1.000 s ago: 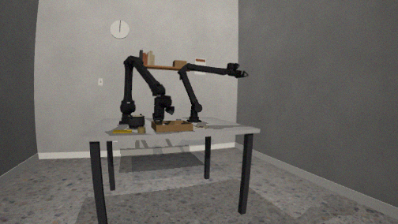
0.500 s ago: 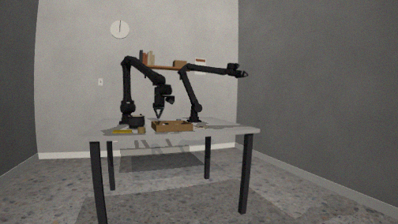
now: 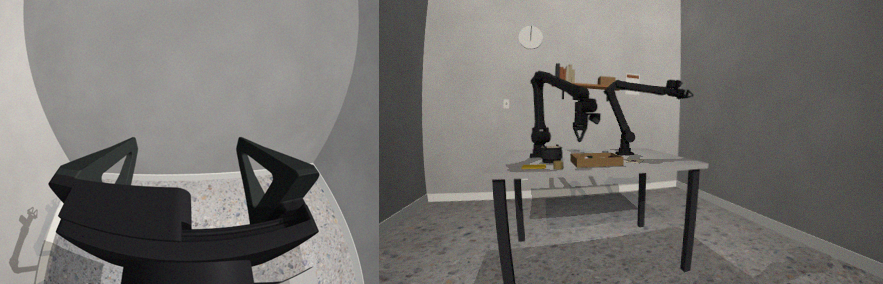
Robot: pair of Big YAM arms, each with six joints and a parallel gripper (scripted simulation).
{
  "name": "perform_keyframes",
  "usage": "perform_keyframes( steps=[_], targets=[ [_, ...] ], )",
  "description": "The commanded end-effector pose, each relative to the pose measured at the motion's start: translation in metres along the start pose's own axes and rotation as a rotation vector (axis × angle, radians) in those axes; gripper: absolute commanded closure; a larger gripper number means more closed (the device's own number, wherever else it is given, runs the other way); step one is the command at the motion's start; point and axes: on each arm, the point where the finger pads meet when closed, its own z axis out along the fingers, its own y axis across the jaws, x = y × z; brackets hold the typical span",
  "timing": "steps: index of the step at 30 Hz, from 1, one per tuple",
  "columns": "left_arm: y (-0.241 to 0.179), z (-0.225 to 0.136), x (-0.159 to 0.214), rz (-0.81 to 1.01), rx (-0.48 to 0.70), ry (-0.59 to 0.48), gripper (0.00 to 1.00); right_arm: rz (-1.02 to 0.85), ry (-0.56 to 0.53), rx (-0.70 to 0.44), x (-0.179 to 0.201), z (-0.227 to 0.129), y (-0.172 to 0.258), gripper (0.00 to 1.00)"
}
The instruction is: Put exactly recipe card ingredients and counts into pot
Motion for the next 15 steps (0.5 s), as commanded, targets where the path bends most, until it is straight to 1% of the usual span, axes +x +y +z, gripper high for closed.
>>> perform_keyframes(
  steps=[1,8,11,15],
  targets=[
    [0.009,-0.009,-0.025,-0.017,-0.018,-0.056,0.00,-0.002,-0.010,0.010,-0.004,-0.006,0.001,1.00],
    [0.009,-0.009,-0.025,-0.017,-0.018,-0.056,0.00,-0.002,-0.016,0.021,0.000,-0.010,0.001,1.00],
    [0.009,-0.009,-0.025,-0.017,-0.018,-0.056,0.00,0.000,-0.017,0.023,0.010,-0.010,0.003,1.00],
    [0.009,-0.009,-0.025,-0.017,-0.018,-0.056,0.00,0.000,-0.015,0.021,0.027,-0.009,0.015,1.00]
  ],
)
